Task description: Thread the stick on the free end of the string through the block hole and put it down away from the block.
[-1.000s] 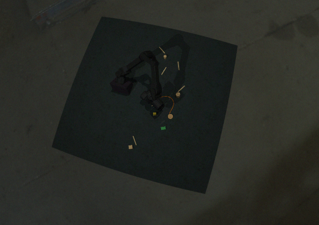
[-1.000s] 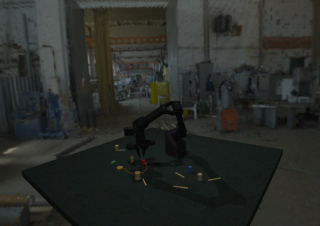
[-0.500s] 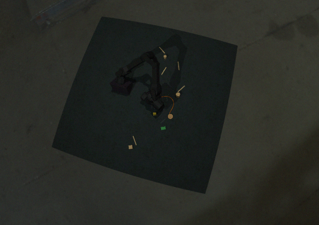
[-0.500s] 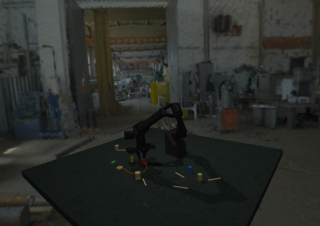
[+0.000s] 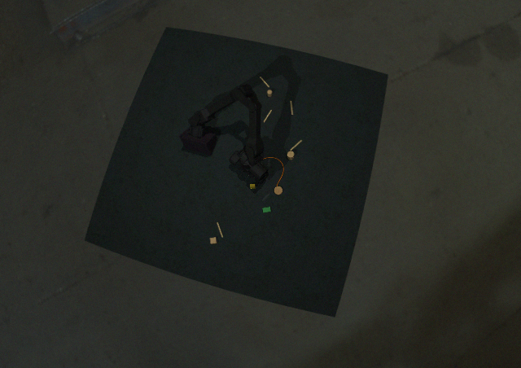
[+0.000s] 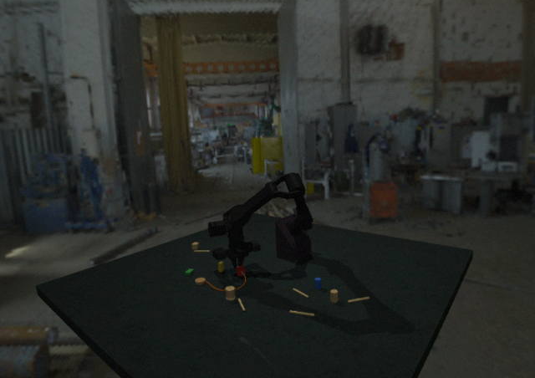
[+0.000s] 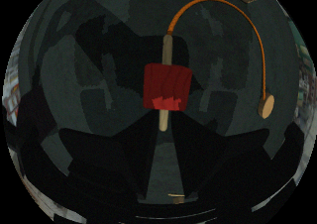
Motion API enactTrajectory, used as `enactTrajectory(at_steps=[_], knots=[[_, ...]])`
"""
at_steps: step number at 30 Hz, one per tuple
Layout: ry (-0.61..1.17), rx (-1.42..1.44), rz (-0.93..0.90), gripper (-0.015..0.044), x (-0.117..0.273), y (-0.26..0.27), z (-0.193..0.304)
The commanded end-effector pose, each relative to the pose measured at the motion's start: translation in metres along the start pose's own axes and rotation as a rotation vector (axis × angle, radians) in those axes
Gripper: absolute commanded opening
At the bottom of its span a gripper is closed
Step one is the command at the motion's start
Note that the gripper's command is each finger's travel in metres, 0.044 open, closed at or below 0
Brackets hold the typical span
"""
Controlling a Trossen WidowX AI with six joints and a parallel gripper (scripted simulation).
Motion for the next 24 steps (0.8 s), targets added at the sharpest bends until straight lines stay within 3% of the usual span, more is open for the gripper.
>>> enactTrajectory(at_steps=[1, 24], knots=[[0.000, 0.000, 0.001, 0.0000, 0.000, 0.000, 0.000], [-0.115, -0.049, 0.017, 0.0000, -0.004, 0.004, 0.014]])
Point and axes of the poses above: the point midway between the two fingers, 35 mm back from their tips, its own x axis back along the fingers, its own y axis across the jaws, z = x × y, the point moved 9 cm from there along x, back along the fingers, and after that the axes turned 8 degrees about x, right-handed, at the moved point
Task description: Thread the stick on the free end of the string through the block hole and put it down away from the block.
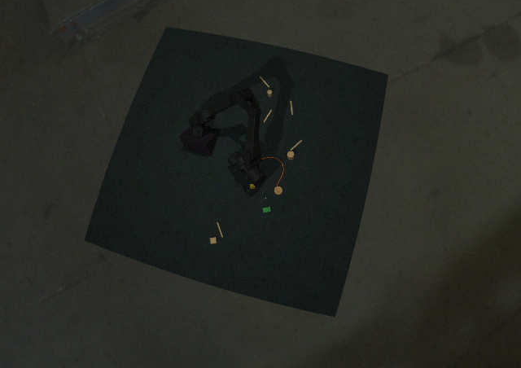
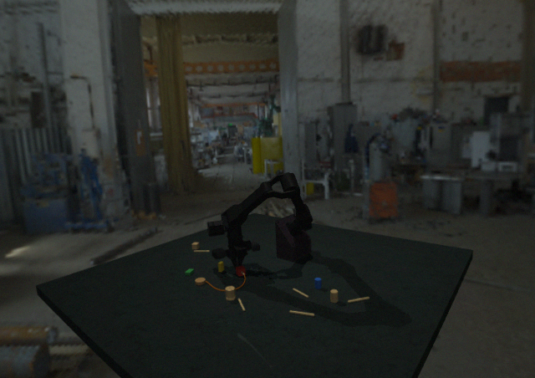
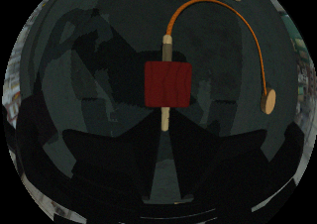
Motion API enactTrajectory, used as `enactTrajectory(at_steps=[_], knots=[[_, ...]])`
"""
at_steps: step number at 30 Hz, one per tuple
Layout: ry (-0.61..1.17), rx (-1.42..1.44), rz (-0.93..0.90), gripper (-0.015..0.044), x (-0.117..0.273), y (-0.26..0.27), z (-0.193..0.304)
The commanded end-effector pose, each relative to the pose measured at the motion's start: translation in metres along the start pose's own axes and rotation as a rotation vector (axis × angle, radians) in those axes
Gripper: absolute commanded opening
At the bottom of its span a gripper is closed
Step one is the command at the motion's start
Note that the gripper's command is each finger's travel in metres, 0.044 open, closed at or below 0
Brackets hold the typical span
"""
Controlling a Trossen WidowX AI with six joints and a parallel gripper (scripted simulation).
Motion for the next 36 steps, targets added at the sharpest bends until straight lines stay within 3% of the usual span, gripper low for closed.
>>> enactTrajectory(at_steps=[1, 36], knots=[[-0.008, 0.002, 0.001, 0.0000, 0.000, 0.000, 0.002], [-0.005, 0.003, 0.005, 0.0000, 0.005, 0.006, 0.043]])
Point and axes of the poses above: the point midway between the two fingers, 35 mm back from their tips, its own x axis back along the fingers, its own y axis across the jaws, z = x × y, the point moved 9 cm from there along x, back along the fingers, and after that the axes turned 8 degrees about x, right-handed, at the moved point
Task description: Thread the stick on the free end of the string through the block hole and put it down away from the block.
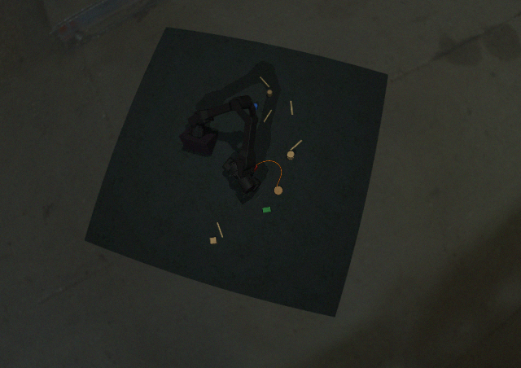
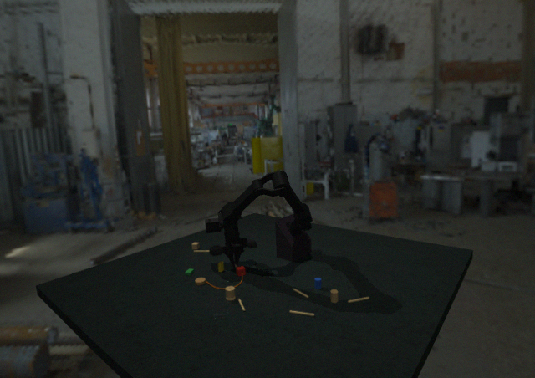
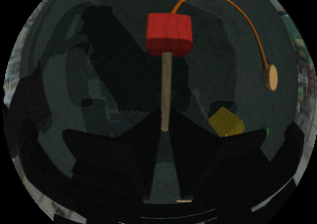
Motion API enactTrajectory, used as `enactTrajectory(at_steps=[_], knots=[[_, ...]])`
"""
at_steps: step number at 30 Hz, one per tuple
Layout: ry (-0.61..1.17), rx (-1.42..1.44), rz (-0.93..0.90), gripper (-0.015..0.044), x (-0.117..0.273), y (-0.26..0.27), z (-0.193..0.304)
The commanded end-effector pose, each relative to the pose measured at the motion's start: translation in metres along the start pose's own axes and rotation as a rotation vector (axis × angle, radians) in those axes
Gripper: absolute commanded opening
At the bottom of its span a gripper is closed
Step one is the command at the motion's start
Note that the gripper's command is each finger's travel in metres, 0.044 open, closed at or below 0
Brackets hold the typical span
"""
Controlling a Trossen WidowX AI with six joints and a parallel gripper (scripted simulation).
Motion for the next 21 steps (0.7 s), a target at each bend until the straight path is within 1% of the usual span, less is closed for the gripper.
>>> enactTrajectory(at_steps=[1, 21], knots=[[0.003, 0.005, 0.000, 0.0000, 0.001, 0.000, 0.006], [0.006, -0.021, 0.000, 0.0000, 0.004, 0.003, 0.028]])
Point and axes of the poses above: the point midway between the two fingers, 35 mm back from their tips, its own x axis back along the fingers, its own y axis across the jaws, z = x × y, the point moved 9 cm from there along x, back along the fingers, and after that the axes turned 8 degrees about x, right-handed, at the moved point
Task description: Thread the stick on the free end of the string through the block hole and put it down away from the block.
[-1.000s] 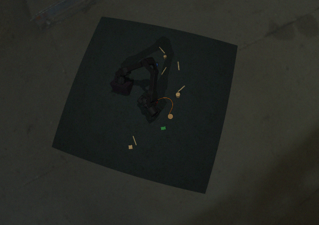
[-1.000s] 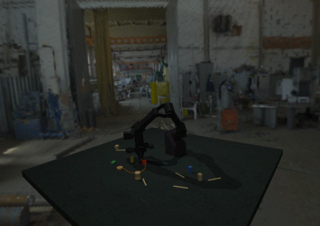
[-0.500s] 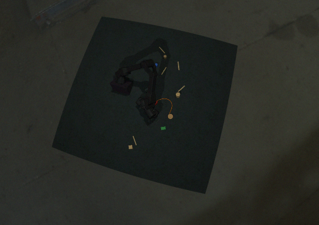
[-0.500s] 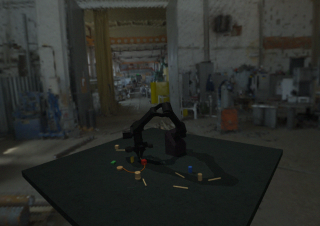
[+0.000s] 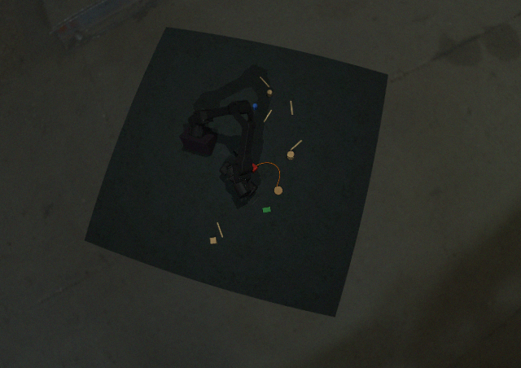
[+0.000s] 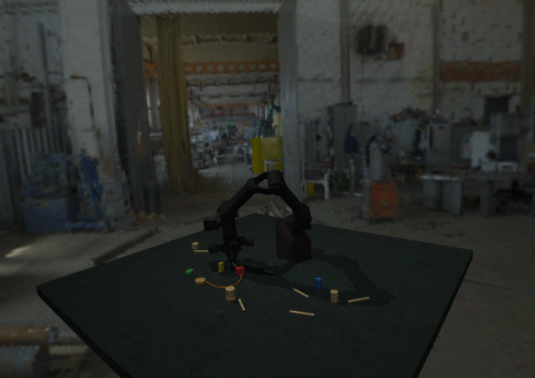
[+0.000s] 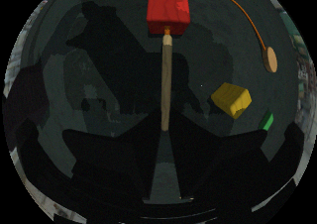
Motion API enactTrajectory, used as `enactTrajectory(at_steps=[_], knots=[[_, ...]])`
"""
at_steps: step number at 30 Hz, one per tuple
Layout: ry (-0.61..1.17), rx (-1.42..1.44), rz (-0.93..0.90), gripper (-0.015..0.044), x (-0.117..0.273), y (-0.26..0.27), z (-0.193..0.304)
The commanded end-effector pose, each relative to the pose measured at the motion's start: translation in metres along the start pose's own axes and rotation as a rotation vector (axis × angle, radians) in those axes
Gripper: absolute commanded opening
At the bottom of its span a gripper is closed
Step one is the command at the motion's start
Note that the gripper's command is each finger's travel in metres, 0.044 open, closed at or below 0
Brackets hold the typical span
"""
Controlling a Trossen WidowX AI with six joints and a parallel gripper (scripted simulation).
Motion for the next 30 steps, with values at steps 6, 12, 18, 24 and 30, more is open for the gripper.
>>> enactTrajectory(at_steps=[6, 12, 18, 24, 30], knots=[[0.003, 0.002, 0.001, 0.0000, 0.002, 0.003, 0.011], [0.004, 0.002, 0.003, 0.0000, 0.002, 0.005, 0.018], [0.004, 0.003, 0.004, 0.0000, 0.003, 0.006, 0.025], [0.005, 0.000, 0.004, 0.0000, 0.007, 0.006, 0.028], [0.004, -0.005, 0.004, 0.0000, -0.005, 0.009, 0.041]])
Point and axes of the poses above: the point midway between the two fingers, 35 mm back from their tips, its own x axis back along the fingers, its own y axis across the jaws, z = x × y, the point moved 9 cm from there along x, back along the fingers, and after that the axes turned 8 degrees about x, right-handed, at the moved point
